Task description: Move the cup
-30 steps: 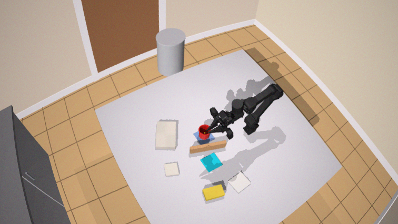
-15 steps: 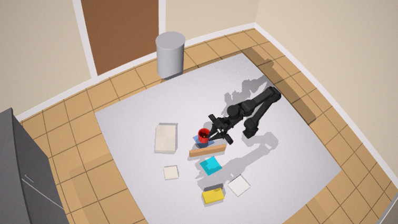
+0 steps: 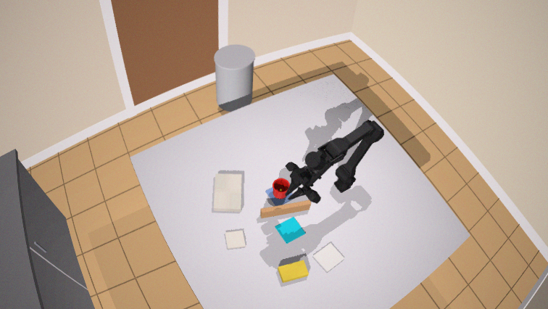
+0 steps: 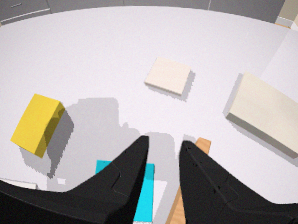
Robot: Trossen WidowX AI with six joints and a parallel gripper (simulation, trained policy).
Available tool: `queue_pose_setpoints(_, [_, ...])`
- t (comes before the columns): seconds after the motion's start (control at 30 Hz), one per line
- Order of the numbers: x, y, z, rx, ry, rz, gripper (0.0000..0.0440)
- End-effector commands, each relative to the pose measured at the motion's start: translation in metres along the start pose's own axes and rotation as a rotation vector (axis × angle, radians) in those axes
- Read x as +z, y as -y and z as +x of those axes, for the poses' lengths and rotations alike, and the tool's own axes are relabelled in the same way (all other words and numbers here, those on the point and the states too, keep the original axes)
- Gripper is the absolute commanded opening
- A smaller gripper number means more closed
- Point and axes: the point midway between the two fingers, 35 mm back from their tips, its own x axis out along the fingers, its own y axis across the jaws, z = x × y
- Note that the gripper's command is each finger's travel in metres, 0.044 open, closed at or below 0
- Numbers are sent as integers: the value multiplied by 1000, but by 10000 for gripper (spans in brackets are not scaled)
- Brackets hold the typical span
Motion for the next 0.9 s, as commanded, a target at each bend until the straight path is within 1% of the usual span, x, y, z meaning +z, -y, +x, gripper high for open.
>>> queue_pose_setpoints(0.0, [-2,0,1,-13,-53,5,90])
queue_pose_setpoints(0.87, [-38,14,7,-86,-463,-60,119])
